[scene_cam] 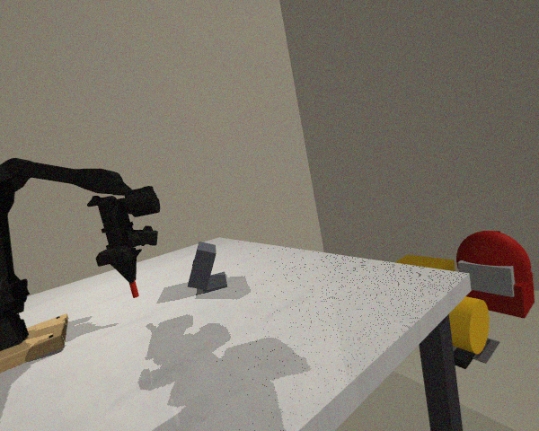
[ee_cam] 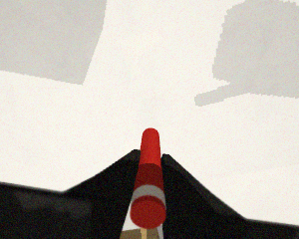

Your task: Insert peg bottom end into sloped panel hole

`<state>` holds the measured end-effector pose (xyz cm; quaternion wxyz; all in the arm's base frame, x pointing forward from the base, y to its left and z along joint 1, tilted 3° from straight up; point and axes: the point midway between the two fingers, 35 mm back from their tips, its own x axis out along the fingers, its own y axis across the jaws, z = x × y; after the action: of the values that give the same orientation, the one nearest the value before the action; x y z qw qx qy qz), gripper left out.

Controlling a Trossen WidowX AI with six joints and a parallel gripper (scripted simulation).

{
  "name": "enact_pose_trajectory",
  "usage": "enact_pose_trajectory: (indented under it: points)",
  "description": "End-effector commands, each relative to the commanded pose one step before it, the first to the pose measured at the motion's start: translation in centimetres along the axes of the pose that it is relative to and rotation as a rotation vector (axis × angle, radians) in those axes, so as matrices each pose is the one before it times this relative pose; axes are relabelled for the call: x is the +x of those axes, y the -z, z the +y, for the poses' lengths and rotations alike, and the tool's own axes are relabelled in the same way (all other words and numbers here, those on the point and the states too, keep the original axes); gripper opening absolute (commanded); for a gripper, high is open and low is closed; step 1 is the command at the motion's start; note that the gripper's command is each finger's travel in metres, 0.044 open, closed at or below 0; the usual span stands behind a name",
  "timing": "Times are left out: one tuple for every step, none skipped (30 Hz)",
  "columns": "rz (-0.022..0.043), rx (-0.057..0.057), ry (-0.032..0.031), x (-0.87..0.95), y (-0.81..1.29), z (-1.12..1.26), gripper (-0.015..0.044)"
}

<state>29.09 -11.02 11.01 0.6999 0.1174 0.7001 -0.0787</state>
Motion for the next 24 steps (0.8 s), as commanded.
enact_pose_trajectory:
  points:
    - [-0.00377, -0.0060, 0.00421, -1.473, -0.032, -0.008, 0.0000]
    - [0.00019, 0.0000, 0.00011, -0.295, 0.030, 0.023, 0.0000]
    - [0.00012, 0.0000, 0.00006, -0.177, 0.026, 0.026, 0.0000]
    - [-0.00083, -0.0011, 0.00053, 0.007, -0.007, 0.009, 0.0000]
    - [-0.00167, -0.0022, 0.00106, 0.013, -0.014, 0.019, 0.0000]
    - [-0.00250, -0.0034, 0.00159, 0.020, -0.021, 0.028, 0.0000]
    - [-0.00332, -0.0045, 0.00211, 0.026, -0.027, 0.038, 0.0000]
    - [-0.00414, -0.0056, 0.00263, 0.032, -0.034, 0.047, 0.0000]
    - [-0.00478, -0.0064, 0.00303, 0.037, -0.039, 0.055, 0.0000]
    - [-0.00500, -0.0067, 0.00317, 0.038, -0.041, 0.057, 0.0000]
    - [-0.00502, -0.0067, 0.00319, 0.038, -0.041, 0.058, 0.0000]
    - [-0.00503, -0.0067, 0.00319, 0.037, -0.041, 0.058, 0.0000]
    - [-0.00503, -0.0067, 0.00319, 0.037, -0.041, 0.058, 0.0000]
    - [-0.00503, -0.0067, 0.00319, 0.036, -0.041, 0.058, 0.0000]
    - [-0.00503, -0.0067, 0.00319, 0.036, -0.041, 0.058, 0.0000]
    - [-0.00503, -0.0066, 0.00319, 0.035, -0.041, 0.058, 0.0000]
    - [-0.00503, -0.0066, 0.00319, 0.035, -0.041, 0.058, 0.0000]
    - [-0.00503, -0.0066, 0.00319, 0.034, -0.042, 0.058, 0.0000]
    - [-0.00503, -0.0066, 0.00319, 0.034, -0.042, 0.058, 0.0000]
    - [-0.00503, -0.0066, 0.00318, 0.033, -0.042, 0.059, 0.0000]
    - [-0.00503, -0.0066, 0.00318, 0.033, -0.042, 0.059, 0.0000]
    - [-0.00503, -0.0065, 0.00318, 0.032, -0.042, 0.059, 0.0000]
    - [-0.00503, -0.0065, 0.00318, 0.032, -0.042, 0.059, 0.0000]
    - [-0.00504, -0.0065, 0.00318, 0.031, -0.042, 0.059, 0.0000]
